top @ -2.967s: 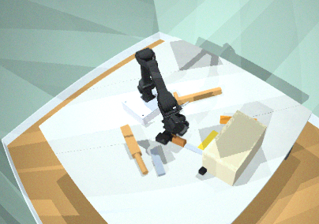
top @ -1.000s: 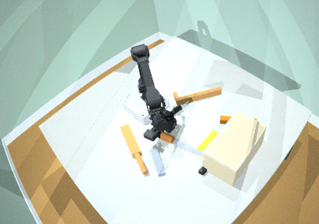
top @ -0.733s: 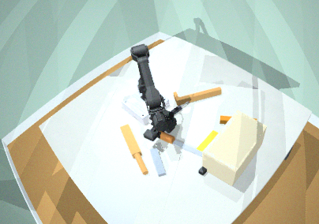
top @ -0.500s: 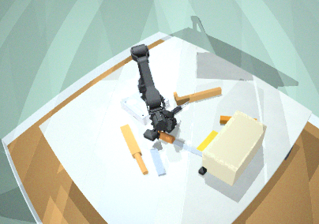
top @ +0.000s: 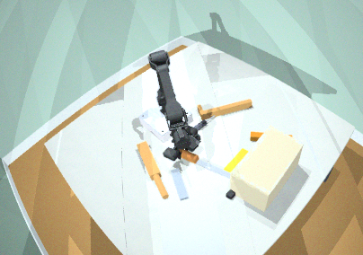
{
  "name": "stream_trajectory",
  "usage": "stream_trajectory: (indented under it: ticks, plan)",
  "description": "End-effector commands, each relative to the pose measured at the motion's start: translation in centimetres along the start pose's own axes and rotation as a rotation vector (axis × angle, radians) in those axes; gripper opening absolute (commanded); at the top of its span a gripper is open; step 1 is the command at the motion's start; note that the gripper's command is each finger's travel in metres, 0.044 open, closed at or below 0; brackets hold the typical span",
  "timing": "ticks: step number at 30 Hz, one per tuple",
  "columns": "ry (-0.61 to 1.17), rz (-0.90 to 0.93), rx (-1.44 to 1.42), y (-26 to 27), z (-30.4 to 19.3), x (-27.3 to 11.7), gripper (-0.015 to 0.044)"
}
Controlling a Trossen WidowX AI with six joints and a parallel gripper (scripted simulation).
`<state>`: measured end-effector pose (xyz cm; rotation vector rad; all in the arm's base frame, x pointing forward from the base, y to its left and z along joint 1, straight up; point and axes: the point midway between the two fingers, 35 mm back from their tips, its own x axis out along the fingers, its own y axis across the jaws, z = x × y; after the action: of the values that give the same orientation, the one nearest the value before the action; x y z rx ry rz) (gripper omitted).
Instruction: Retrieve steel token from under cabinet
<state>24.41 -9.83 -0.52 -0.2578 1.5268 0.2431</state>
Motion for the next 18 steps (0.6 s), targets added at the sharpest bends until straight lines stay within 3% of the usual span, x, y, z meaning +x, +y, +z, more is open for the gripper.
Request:
stream_trajectory:
  ticks: [1,3,12,16,18]
  plan:
    - [0.000,0.000,0.000,-0.01,0.03,-0.03,0.0217]
    - [0.000,0.000,0.000,-0.01,0.03,-0.03,0.0165]
    - [0.000,0.000,0.000,-0.01,0.03,-0.03,0.0105]
    - [0.000,0.000,0.000,-0.01,0.03,-0.03,0.0000]
    - [0.000,0.000,0.000,-0.01,0.02,-0.03,0.0000]
